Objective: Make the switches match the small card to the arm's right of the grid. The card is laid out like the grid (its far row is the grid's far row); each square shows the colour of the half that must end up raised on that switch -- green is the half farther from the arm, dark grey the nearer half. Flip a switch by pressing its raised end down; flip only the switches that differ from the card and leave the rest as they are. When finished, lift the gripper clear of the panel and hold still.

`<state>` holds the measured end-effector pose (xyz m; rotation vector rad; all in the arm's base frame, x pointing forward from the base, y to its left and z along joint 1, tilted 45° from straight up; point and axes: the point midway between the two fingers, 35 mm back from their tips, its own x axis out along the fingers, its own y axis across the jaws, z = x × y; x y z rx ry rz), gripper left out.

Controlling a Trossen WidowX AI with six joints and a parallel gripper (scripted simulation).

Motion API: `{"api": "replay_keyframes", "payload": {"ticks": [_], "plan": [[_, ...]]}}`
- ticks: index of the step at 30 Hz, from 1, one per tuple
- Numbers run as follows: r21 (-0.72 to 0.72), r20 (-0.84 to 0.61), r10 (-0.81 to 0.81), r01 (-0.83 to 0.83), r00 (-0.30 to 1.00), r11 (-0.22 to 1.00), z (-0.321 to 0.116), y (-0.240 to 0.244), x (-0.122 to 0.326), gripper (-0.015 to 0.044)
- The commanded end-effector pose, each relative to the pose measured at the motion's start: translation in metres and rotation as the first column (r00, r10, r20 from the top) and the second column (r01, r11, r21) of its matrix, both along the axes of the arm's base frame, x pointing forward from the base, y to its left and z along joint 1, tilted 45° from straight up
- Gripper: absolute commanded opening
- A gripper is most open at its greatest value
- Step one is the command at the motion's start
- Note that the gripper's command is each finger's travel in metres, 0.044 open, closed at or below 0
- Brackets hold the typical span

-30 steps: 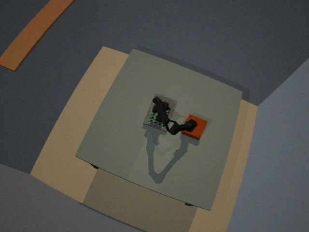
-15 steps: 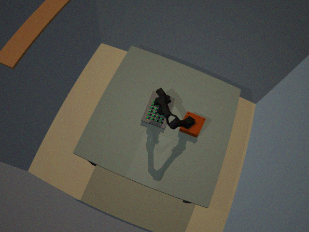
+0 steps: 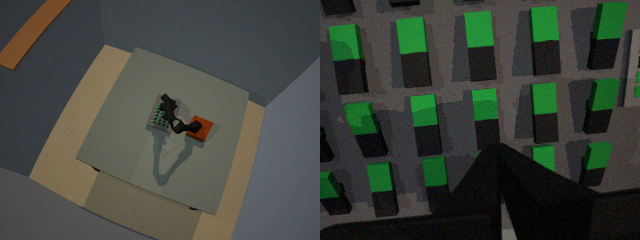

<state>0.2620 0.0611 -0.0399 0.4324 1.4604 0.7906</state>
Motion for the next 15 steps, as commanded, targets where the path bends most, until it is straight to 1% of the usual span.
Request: {"api": "replay_keyframes", "payload": {"ticks": [1,15], "plan": [[0.005,-0.009,-0.003,0.003,1.000,1.000,-0.0048,0.0052,-0.0030,0.0000],[0.005,-0.009,-0.003,0.003,1.000,1.000,-0.0146,0.0150,-0.0043,0.0000]]}}
